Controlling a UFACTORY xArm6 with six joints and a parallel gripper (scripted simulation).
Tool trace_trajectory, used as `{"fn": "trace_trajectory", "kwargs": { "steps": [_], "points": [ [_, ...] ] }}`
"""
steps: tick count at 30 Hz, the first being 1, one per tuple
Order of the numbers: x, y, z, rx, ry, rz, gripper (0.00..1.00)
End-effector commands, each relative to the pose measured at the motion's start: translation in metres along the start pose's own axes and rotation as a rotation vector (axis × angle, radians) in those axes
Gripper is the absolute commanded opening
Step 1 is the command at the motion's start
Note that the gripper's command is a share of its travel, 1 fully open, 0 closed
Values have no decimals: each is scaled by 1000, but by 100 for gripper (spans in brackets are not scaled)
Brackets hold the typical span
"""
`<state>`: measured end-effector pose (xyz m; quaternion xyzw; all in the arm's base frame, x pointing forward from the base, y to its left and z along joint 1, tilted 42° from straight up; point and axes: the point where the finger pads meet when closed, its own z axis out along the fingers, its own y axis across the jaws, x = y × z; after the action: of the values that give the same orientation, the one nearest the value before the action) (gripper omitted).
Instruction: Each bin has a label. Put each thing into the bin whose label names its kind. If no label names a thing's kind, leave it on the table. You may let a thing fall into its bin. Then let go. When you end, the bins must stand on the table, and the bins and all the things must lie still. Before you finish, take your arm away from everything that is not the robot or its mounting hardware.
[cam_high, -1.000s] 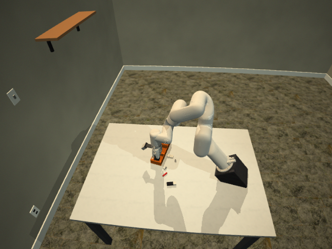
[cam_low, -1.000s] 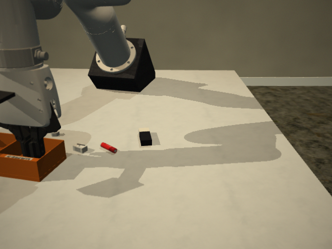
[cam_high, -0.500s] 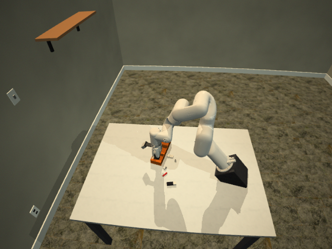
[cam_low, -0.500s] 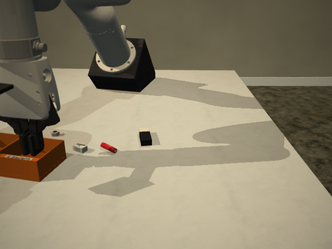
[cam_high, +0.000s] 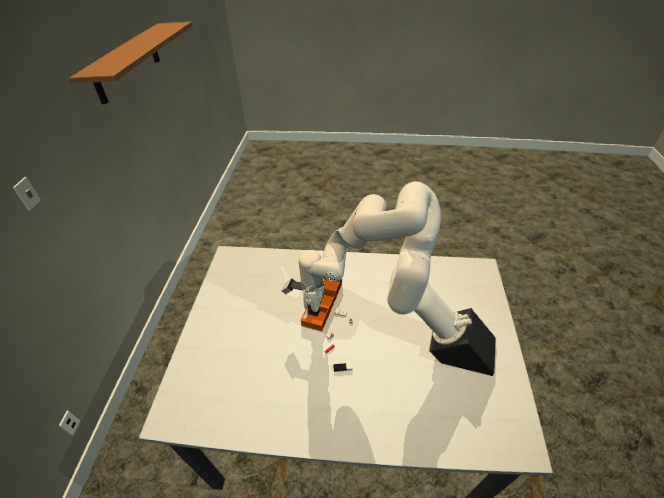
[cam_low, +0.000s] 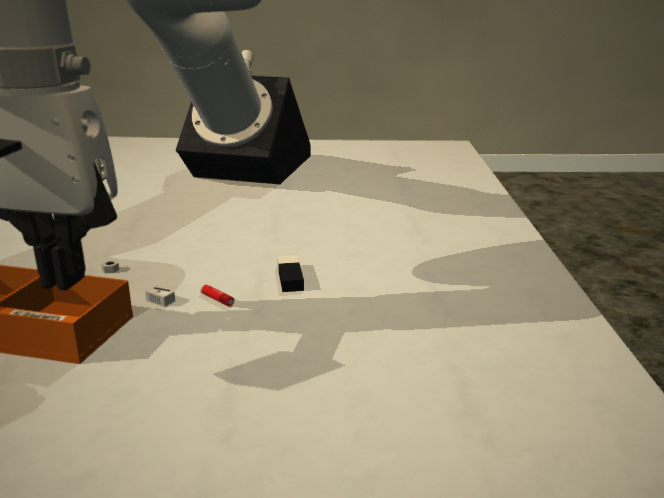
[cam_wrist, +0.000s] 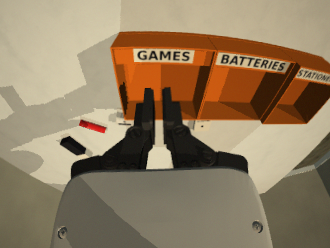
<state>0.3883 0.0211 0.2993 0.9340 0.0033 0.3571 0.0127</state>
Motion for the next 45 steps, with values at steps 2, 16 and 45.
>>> {"fn": "trace_trajectory", "kwargs": {
  "steps": [2,16,45],
  "points": [
    [2,0,-22,0,5,0,7],
    [2,0,-76,0,5,0,7],
    [-22,-17,-110,0,5,-247,29]
  ]
}}
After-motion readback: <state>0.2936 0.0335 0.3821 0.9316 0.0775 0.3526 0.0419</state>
